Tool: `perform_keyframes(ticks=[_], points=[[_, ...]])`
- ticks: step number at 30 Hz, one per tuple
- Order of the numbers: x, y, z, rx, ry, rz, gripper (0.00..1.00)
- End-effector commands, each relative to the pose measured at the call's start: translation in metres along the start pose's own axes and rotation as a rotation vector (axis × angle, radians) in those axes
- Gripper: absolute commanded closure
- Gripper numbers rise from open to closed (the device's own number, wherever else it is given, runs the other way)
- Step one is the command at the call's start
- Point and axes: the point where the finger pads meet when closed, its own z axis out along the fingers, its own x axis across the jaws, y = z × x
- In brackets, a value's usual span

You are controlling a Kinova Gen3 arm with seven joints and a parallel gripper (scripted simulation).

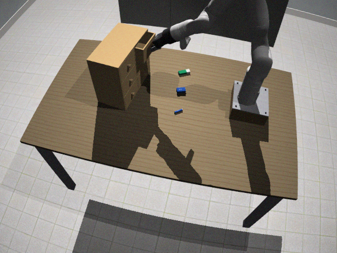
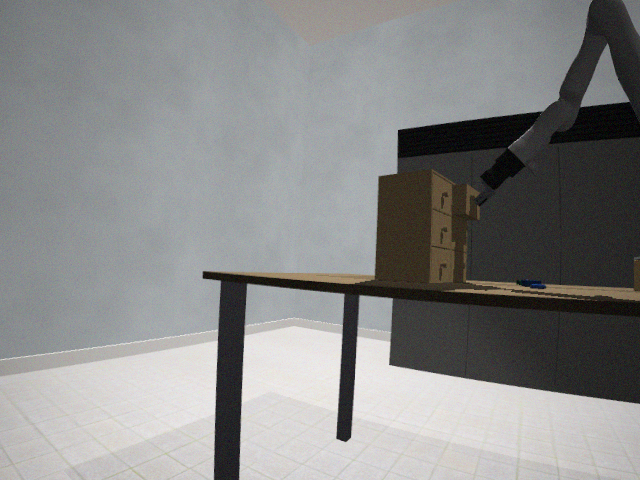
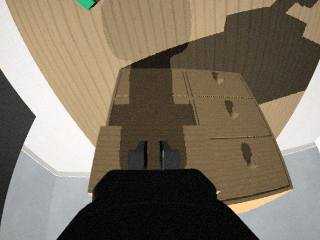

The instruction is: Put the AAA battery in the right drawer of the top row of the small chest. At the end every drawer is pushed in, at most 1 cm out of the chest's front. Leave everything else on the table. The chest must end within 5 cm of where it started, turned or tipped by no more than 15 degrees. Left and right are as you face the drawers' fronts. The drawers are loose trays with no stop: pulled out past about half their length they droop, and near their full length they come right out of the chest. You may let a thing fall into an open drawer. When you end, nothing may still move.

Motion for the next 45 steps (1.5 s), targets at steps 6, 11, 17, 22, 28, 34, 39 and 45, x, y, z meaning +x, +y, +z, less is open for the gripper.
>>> perform_keyframes(ticks=[6, 11, 17, 22, 28, 34, 39, 45], points=[[0.000, -0.007, -0.009, -0.001, -0.003, 0.003, 0.63], [0.000, -0.010, -0.013, -0.001, -0.003, 0.003, 0.63], [0.000, -0.012, -0.015, -0.001, -0.003, 0.003, 0.63], [0.000, -0.013, -0.017, -0.002, -0.003, 0.003, 0.63], [0.000, -0.013, -0.018, -0.003, -0.003, 0.003, 0.63], [0.000, -0.013, -0.018, -0.004, -0.003, 0.003, 0.63], [0.000, -0.013, -0.018, -0.004, -0.003, 0.003, 0.63], [0.000, -0.013, -0.018, -0.004, -0.003, 0.003, 0.63]])
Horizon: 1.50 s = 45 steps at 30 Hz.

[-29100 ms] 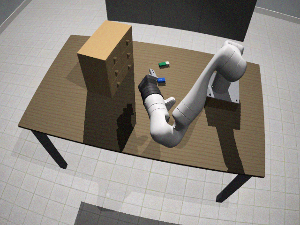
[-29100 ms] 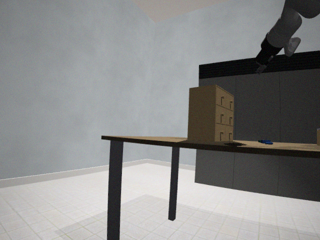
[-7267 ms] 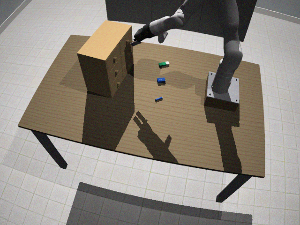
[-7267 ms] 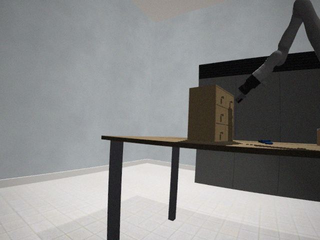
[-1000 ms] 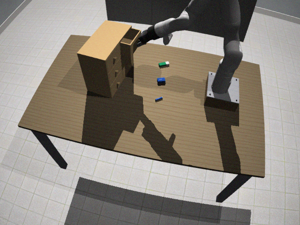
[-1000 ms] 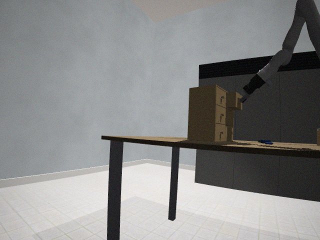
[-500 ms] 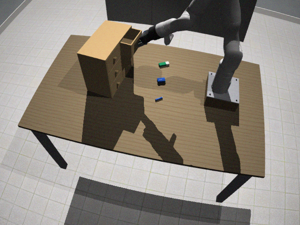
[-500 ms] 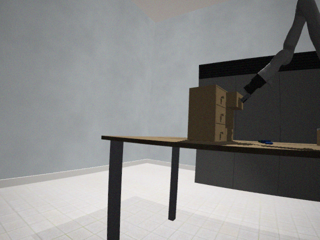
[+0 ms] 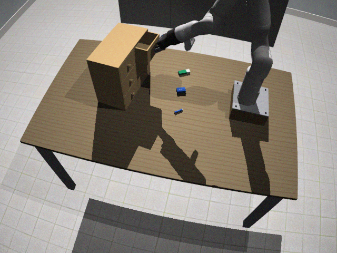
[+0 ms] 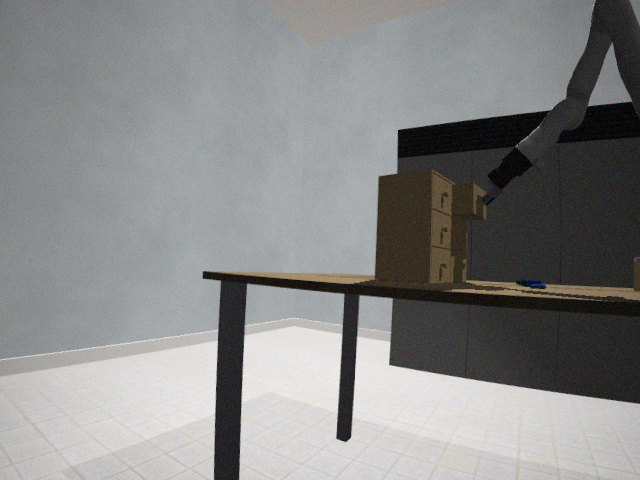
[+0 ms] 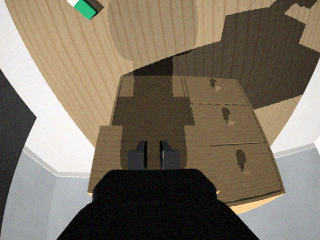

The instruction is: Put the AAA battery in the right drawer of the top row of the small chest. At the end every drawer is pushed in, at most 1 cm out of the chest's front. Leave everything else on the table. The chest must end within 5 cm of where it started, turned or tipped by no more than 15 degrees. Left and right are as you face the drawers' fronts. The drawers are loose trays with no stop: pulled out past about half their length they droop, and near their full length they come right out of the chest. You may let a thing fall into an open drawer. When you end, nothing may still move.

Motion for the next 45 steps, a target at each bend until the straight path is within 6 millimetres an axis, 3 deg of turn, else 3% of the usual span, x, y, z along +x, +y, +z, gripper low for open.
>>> perform_keyframes(ticks=[1, 4, 11, 22, 29, 34, 45], points=[[-0.001, 0.001, -0.001, -0.004, -0.003, 0.004, 0.57], [-0.001, 0.001, -0.001, -0.004, -0.003, 0.004, 0.57], [-0.001, 0.001, -0.001, -0.005, -0.003, 0.004, 0.33], [-0.001, -0.003, -0.004, -0.001, -0.003, 0.004, 0.33], [-0.001, -0.025, -0.030, -0.001, -0.004, 0.004, 0.33], [0.000, -0.032, -0.036, 0.017, -0.001, 0.006, 0.33], [0.000, -0.029, -0.039, 0.018, 0.002, 0.010, 0.33]])
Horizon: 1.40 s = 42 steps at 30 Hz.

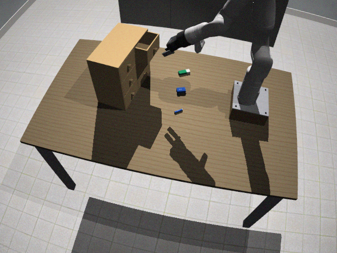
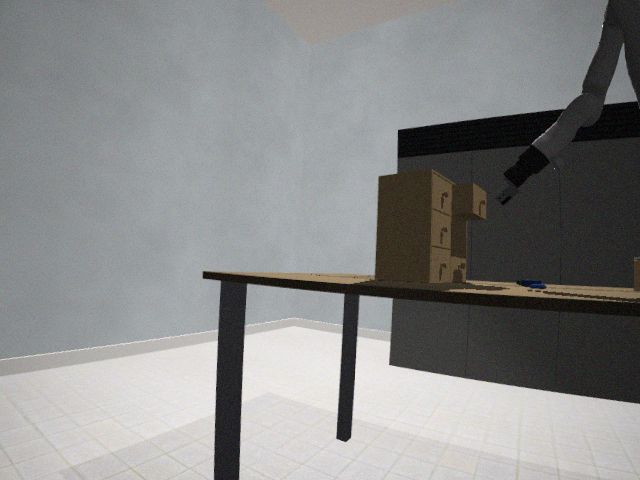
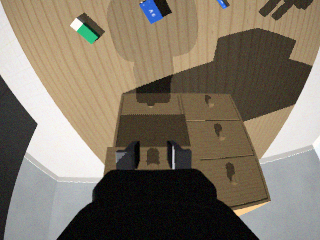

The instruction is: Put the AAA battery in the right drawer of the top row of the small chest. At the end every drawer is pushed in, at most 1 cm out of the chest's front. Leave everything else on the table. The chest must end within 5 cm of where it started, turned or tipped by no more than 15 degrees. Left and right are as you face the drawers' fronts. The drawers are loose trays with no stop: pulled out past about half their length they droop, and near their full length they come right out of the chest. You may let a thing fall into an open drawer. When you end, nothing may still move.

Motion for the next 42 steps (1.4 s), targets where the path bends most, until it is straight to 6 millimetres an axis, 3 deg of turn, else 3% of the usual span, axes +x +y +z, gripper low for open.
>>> perform_keyframes(ticks=[1, 17, 27, 36, 42], points=[[-0.001, 0.002, -0.001, -0.004, -0.004, 0.000, 0.33], [0.000, 0.000, -0.009, 0.007, 0.003, 0.001, 0.33], [0.000, 0.004, -0.022, 0.005, 0.012, 0.001, 0.33], [0.000, 0.012, -0.048, -0.006, 0.023, -0.004, 0.33], [0.000, 0.017, -0.051, -0.023, 0.010, -0.004, 0.33]])
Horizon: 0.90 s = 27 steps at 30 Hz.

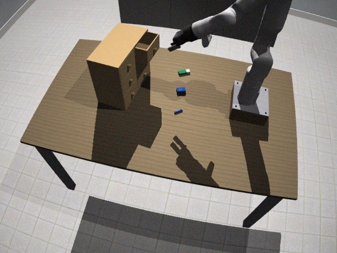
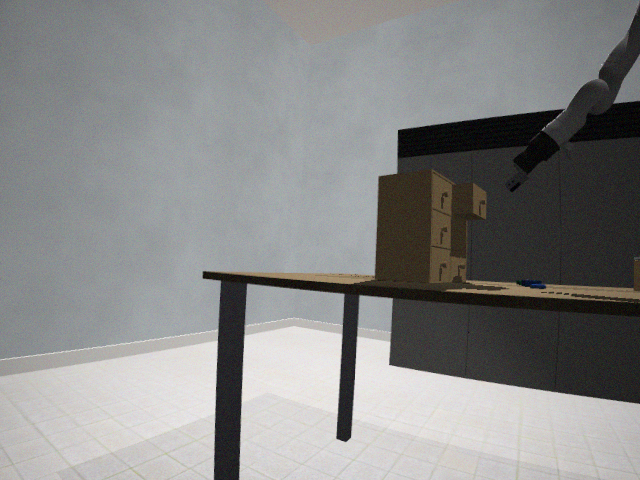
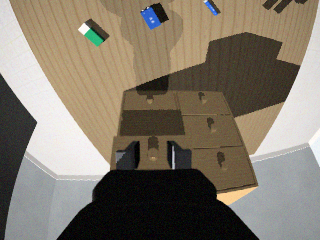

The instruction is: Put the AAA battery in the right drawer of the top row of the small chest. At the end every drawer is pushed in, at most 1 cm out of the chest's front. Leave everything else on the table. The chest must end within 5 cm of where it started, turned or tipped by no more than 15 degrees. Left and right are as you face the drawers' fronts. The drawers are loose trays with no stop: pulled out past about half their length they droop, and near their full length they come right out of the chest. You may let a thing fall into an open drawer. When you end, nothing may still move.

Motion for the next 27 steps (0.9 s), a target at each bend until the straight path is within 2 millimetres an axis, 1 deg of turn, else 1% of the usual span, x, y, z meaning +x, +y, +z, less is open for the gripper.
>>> perform_keyframes(ticks=[1, 11, 12, 27], points=[[0.002, 0.005, -0.004, -0.014, -0.007, -0.007, 0.33], [0.001, 0.005, -0.007, -0.018, -0.027, -0.009, 0.33], [0.003, 0.003, -0.009, -0.009, -0.021, -0.009, 0.33], [0.004, 0.008, -0.026, -0.010, -0.019, -0.009, 0.33]])
